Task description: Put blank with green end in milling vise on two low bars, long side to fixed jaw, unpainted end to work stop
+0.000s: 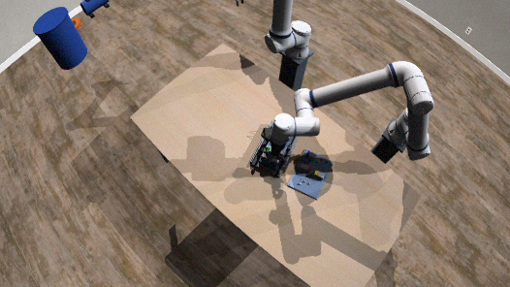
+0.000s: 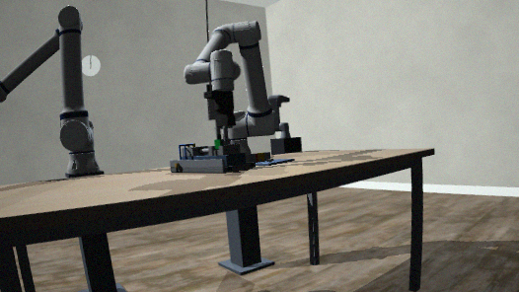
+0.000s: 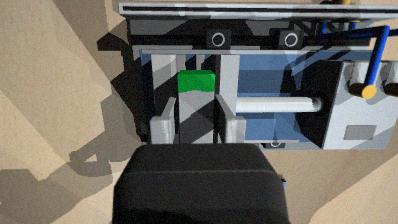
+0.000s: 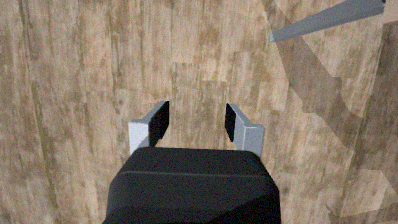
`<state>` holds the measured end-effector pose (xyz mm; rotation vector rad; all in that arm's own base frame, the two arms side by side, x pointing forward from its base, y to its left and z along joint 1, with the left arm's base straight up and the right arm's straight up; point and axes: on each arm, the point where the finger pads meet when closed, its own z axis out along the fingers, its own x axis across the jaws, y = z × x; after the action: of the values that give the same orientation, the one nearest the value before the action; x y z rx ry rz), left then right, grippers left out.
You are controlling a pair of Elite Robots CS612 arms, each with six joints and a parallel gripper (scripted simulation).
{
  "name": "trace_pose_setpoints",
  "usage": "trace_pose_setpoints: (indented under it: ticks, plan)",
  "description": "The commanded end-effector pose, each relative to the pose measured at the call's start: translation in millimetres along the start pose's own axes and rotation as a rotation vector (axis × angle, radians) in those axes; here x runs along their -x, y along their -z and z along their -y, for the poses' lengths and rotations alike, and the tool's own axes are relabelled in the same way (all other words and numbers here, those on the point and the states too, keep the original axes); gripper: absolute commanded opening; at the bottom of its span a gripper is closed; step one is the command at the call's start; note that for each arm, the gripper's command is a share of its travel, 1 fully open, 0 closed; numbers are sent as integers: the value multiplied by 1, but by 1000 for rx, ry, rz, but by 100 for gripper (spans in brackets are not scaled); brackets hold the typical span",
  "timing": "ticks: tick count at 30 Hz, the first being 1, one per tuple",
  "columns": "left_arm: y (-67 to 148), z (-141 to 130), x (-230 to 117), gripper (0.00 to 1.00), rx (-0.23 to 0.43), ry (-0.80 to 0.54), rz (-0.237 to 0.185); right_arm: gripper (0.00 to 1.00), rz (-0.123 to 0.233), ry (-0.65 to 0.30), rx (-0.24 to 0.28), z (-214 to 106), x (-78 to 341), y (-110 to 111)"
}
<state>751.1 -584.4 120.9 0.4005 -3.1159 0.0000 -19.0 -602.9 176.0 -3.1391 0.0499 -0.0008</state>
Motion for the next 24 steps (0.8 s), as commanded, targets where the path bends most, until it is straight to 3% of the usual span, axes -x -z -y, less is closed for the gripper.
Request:
trace_pose_setpoints:
  ticks: [1, 24]
  plan:
    - [1, 1, 0, 0, -2, 0, 1, 100, 0, 0, 2, -1, 0, 1]
    - [1, -2, 2, 0, -2, 0, 1, 100, 0, 0, 2, -1, 0, 1]
